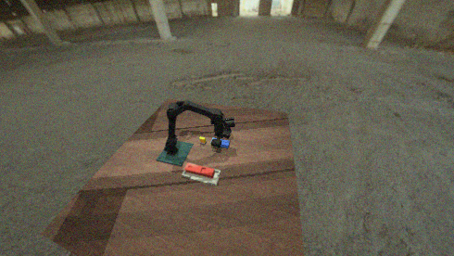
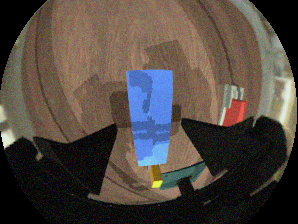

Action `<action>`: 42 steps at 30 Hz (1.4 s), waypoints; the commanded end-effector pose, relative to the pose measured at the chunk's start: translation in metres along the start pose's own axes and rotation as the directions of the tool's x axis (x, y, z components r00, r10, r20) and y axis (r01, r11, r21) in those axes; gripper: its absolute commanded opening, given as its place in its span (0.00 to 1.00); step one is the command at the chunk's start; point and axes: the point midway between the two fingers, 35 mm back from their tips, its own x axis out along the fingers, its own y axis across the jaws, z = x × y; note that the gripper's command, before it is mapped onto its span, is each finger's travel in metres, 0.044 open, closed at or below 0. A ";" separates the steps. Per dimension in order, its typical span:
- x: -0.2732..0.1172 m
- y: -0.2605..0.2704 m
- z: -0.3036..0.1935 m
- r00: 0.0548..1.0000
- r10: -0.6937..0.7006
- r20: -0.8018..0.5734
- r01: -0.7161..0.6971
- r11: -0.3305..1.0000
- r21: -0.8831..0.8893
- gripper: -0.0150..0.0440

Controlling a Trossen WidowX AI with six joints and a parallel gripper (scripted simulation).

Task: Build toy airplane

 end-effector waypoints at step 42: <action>-0.035 0.001 0.007 1.000 0.018 0.021 -0.018 0.999 0.028 0.25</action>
